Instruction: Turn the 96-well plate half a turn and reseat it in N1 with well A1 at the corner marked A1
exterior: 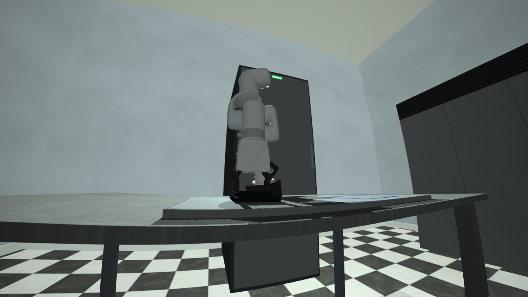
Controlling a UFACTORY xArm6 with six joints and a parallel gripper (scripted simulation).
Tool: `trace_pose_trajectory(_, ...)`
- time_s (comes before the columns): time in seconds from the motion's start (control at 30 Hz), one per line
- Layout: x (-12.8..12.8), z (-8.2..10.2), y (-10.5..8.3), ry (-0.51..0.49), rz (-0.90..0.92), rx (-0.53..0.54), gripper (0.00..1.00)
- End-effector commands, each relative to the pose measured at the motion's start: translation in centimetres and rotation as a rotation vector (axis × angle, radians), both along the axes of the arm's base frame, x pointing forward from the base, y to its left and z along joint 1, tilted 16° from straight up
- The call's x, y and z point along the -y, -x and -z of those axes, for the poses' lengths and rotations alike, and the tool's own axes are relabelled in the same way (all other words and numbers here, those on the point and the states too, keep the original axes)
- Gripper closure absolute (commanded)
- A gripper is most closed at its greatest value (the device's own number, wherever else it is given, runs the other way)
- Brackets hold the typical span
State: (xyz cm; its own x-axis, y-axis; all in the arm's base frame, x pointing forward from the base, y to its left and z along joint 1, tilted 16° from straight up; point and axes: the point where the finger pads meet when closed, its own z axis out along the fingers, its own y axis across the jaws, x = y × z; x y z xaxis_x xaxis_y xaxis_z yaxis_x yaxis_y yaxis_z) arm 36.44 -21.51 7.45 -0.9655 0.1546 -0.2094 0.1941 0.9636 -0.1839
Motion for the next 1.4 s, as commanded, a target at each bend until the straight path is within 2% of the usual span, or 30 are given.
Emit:
trace_pose_trajectory(0.0, 0.0, -0.1, -0.1, 0.002, 0.0, 0.003, 1.0)
trace_pose_trajectory(0.7, 0.0, -0.1, -0.1, 0.002, 0.0, 0.003, 1.0)
trace_pose_trajectory(1.37, -0.2, -1.3, 0.1, 0.002, 0.0, 0.003, 1.0)
